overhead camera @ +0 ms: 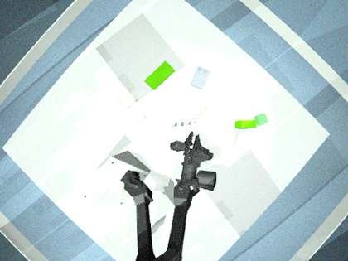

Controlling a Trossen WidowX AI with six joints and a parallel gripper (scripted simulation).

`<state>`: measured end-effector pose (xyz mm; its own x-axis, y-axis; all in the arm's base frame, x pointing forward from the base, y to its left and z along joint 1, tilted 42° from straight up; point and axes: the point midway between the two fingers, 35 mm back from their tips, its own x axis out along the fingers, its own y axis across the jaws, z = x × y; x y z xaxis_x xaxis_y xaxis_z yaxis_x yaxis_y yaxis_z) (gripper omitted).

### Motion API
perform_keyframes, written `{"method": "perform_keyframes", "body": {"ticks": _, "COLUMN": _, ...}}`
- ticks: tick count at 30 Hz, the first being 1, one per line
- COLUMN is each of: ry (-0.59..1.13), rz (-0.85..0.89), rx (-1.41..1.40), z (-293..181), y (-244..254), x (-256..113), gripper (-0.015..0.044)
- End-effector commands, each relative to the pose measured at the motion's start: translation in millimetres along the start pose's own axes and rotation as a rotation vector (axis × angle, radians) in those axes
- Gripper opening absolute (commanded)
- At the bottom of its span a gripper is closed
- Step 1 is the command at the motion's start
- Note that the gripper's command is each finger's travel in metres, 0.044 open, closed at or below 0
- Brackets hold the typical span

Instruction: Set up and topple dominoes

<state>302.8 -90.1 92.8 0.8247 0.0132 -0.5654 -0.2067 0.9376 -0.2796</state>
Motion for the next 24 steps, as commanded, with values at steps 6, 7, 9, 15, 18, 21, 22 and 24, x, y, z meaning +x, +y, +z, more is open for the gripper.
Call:
{"method": "perform_keyframes", "body": {"ticks": 6, "ry": -0.174, "rz": -0.040, "rx": -0.130, "z": 4, "y": -1, "x": -18, "gripper": 0.0107}}
{"method": "perform_keyframes", "body": {"ticks": 7, "ry": -0.193, "rz": -0.045, "rx": -0.147, "z": 4, "y": 0, "x": -21, "gripper": 0.0107}}
{"method": "perform_keyframes", "body": {"ticks": 9, "ry": -0.230, "rz": -0.058, "rx": -0.182, "z": 5, "y": 0, "x": -26, "gripper": 0.0107}}
{"method": "perform_keyframes", "body": {"ticks": 15, "ry": -0.335, "rz": -0.099, "rx": -0.296, "z": 6, "y": 5, "x": -41, "gripper": 0.0107}}
{"method": "perform_keyframes", "body": {"ticks": 18, "ry": -0.383, "rz": -0.122, "rx": -0.358, "z": 6, "y": 8, "x": -50, "gripper": 0.0107}}
{"method": "perform_keyframes", "body": {"ticks": 21, "ry": -0.418, "rz": -0.140, "rx": -0.409, "z": 6, "y": 12, "x": -56, "gripper": 0.0107}}
{"method": "perform_keyframes", "body": {"ticks": 22, "ry": -0.421, "rz": -0.142, "rx": -0.412, "z": 6, "y": 12, "x": -57, "gripper": 0.0107}}
{"method": "perform_keyframes", "body": {"ticks": 24, "ry": -0.421, "rz": -0.142, "rx": -0.412, "z": 6, "y": 12, "x": -57, "gripper": 0.0107}}
